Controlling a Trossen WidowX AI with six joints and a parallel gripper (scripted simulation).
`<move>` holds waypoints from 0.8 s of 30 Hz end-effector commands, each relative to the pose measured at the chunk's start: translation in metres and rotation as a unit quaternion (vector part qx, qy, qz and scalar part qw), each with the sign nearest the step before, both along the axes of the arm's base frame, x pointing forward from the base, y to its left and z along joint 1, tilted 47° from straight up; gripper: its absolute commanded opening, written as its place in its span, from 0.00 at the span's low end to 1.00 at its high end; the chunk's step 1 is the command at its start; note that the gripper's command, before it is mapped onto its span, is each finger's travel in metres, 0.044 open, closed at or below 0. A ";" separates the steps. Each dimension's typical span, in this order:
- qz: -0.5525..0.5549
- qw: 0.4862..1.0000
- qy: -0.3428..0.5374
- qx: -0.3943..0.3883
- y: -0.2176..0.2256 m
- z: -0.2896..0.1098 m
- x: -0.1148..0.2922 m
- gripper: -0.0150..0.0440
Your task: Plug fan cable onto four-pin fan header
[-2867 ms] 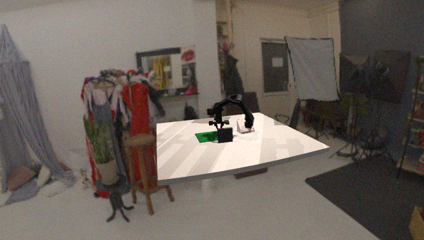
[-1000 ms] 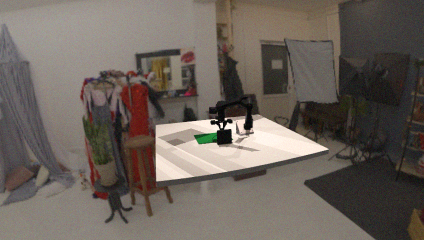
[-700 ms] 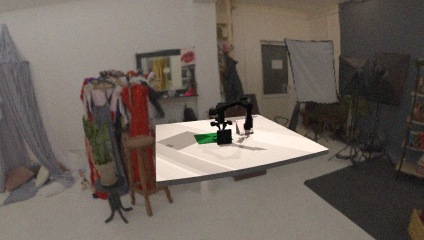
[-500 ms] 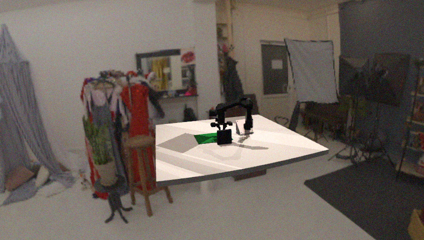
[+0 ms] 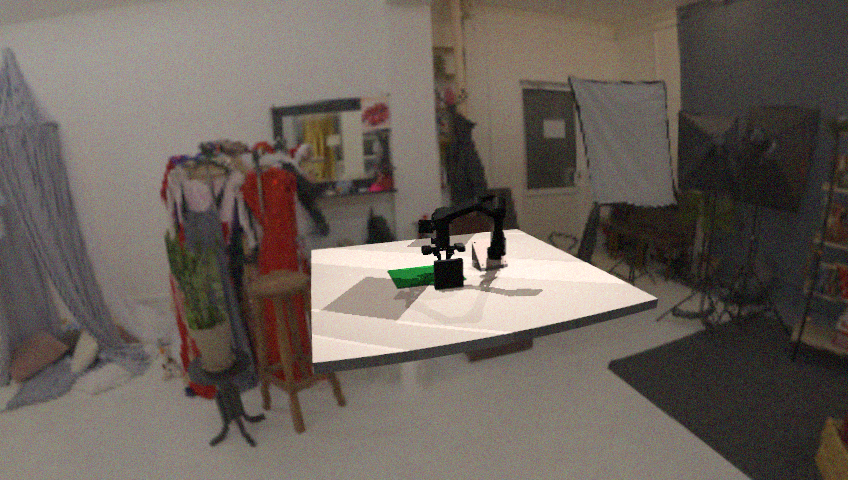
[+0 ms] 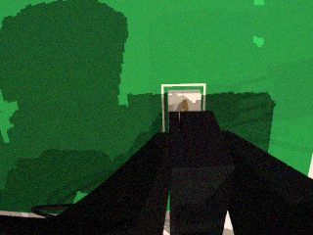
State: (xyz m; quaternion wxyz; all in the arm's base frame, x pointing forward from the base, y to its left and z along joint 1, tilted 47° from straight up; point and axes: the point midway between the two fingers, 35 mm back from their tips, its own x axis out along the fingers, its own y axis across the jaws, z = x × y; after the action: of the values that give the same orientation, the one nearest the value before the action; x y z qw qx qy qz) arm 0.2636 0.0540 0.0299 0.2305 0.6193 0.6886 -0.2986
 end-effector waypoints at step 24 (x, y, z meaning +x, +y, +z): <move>-0.001 1.000 -0.002 0.002 0.002 -0.001 0.003 0.25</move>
State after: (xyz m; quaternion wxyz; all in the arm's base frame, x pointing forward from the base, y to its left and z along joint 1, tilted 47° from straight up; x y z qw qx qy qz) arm 0.2662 0.0556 0.0289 0.2325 0.6186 0.6895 -0.2963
